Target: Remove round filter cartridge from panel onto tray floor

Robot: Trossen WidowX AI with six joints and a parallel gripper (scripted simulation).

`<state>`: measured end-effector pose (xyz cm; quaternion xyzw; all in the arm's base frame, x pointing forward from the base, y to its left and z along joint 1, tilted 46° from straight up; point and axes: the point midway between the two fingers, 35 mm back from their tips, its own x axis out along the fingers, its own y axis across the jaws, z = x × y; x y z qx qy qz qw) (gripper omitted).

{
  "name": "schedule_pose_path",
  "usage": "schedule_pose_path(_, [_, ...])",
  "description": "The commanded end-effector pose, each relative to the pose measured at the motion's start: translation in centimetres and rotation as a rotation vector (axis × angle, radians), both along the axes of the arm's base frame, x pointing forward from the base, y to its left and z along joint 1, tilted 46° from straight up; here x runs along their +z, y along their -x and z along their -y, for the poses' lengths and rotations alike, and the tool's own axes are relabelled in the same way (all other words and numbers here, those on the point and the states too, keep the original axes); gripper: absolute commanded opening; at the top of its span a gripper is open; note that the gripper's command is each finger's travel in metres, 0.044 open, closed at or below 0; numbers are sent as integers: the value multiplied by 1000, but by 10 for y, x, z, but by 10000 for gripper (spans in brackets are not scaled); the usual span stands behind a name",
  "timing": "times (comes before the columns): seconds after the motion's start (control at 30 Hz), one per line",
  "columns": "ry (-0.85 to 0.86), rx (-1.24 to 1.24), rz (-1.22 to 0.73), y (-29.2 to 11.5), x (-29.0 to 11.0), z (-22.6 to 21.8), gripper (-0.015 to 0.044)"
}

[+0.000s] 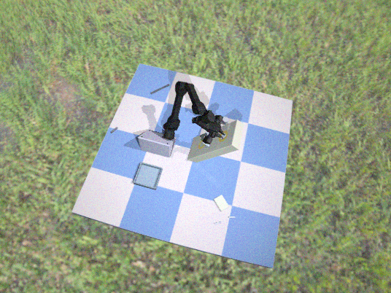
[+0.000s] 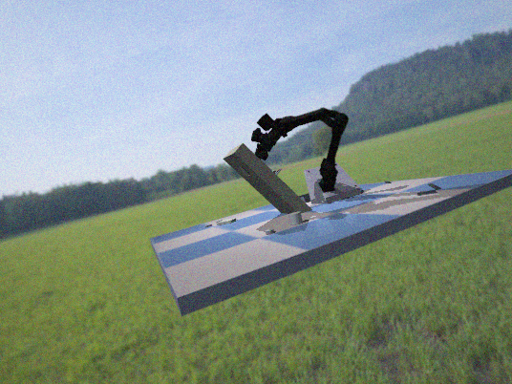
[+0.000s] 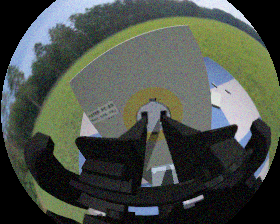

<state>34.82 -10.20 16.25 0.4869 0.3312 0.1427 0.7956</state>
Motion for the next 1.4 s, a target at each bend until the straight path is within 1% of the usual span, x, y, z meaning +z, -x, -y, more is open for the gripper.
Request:
schedule_pose_path(0.0, [2, -4, -2, 0, -1, 1, 92])
schedule_pose_path(1.2, [1, -4, -1, -11, -7, -8, 92])
schedule_pose_path(1.37, [-6, -4, 2, -9, -5, -6, 59])
